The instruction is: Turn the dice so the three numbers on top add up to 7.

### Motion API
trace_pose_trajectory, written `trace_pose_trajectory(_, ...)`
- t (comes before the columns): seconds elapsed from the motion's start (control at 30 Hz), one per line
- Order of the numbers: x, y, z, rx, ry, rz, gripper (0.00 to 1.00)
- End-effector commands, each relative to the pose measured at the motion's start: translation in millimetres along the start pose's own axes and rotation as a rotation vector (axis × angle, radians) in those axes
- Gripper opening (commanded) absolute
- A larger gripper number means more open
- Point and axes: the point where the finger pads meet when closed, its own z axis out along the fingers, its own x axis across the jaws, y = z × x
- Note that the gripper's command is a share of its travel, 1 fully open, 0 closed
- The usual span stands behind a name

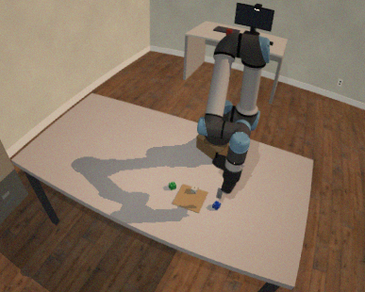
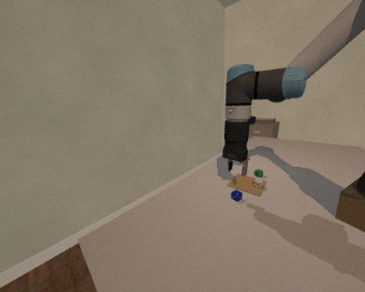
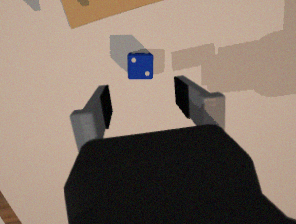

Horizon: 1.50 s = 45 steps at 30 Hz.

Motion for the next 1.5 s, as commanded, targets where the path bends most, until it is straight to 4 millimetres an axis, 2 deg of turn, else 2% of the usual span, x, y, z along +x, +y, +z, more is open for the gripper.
trace_pose_trajectory(0.0, -1, 0, 0, -0.001, -0.001, -0.025, 1.00)
trace_pose_trajectory(0.43, -5, -1, 0, -0.001, -0.001, -0.141, 1.00)
trace_pose_trajectory(1.0, -13, -1, 2, -0.001, 0.000, -0.428, 1.00)
trace_pose_trajectory(1.47, -23, 1, 5, -0.001, 0.001, -0.828, 1.00)
